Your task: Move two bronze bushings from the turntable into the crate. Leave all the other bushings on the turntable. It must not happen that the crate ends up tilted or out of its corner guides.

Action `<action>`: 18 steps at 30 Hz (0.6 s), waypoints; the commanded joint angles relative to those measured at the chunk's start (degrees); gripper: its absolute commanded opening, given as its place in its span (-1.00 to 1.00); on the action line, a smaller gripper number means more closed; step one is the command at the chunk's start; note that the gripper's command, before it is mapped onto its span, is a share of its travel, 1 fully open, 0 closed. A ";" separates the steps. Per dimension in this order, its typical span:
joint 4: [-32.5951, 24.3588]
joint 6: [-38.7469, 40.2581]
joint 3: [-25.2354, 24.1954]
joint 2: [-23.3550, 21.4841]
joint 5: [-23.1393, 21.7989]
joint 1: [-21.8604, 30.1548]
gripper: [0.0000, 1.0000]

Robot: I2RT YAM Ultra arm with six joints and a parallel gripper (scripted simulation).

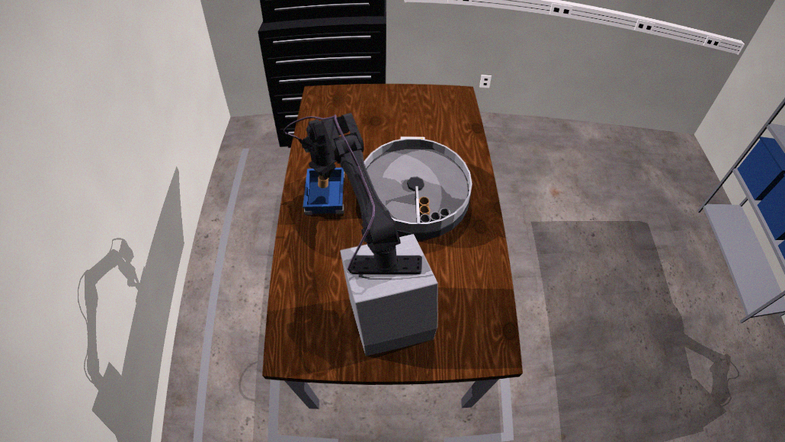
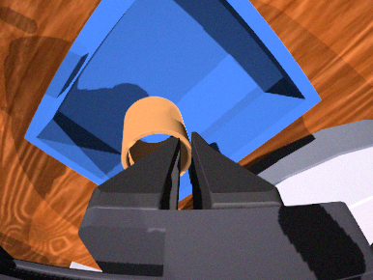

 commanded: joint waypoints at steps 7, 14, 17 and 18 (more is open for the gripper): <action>1.18 -0.55 -0.98 -2.05 -0.52 0.15 -1.00; 1.37 -0.43 -0.26 -2.37 -0.48 0.32 -1.00; 1.11 -0.43 -0.24 -2.35 -0.48 0.32 -1.00; 1.11 -0.43 -0.24 -2.35 -0.48 0.32 -1.00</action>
